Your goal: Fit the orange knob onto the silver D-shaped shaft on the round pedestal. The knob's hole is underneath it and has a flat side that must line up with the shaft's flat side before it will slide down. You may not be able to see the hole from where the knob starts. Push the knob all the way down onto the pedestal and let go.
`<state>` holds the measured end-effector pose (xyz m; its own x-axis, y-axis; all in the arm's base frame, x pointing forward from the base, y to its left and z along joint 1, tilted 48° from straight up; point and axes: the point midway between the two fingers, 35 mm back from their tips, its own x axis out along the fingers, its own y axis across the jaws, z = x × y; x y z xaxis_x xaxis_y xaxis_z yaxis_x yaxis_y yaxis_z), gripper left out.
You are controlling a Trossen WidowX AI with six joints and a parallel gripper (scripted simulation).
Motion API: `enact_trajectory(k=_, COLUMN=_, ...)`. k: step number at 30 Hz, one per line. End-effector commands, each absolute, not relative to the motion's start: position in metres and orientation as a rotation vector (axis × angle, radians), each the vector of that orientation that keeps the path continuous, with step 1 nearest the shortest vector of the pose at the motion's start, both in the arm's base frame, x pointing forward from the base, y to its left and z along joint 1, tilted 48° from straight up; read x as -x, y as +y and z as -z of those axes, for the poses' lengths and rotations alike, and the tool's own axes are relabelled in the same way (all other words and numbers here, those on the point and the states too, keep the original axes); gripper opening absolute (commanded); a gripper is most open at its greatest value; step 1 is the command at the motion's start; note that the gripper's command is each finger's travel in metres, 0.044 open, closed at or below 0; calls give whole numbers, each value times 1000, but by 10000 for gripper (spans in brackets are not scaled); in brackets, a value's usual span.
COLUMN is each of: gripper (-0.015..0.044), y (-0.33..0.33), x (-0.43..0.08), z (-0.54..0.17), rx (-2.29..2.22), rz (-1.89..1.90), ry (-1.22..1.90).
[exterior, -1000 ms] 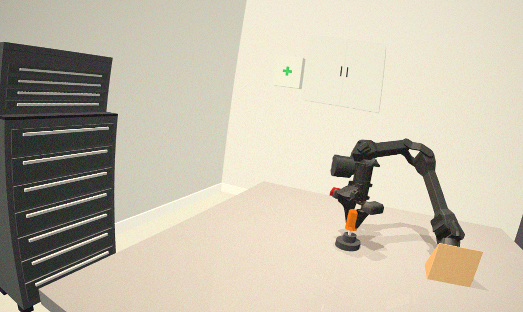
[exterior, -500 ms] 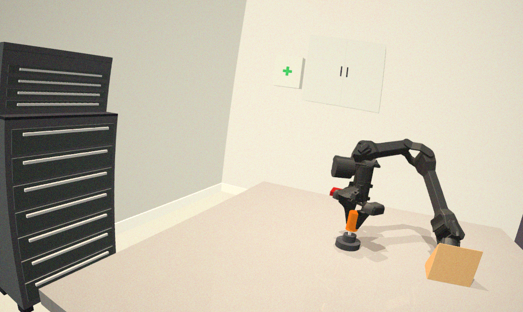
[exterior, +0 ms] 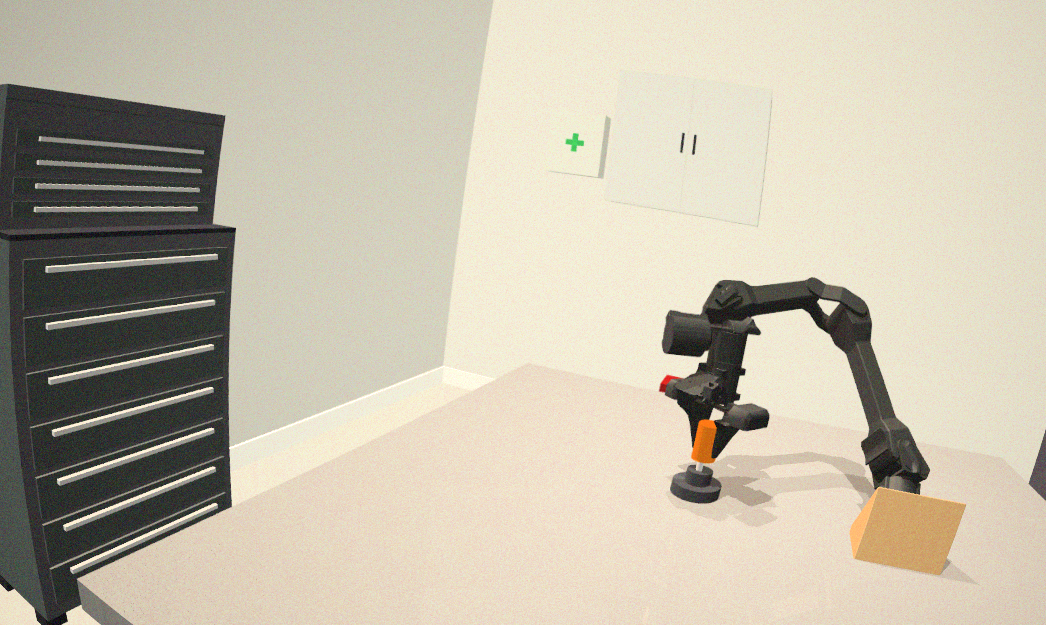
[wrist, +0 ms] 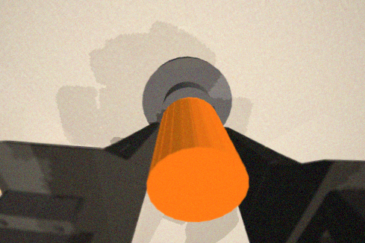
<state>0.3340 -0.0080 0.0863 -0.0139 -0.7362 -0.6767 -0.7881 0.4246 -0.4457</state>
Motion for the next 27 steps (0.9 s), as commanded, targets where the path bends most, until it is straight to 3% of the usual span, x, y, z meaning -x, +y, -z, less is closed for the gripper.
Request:
enact_trajectory(k=1, gripper=0, y=-7, x=-335, z=-88, rx=1342, rz=-88, ry=1756)
enact_trajectory(k=7, gripper=0, y=-8, x=-335, z=-87, rx=1473, rz=-255, ry=1782)
enact_trajectory(k=27, gripper=0, y=-10, x=-334, z=-85, rx=1473, rz=-255, ry=1782)
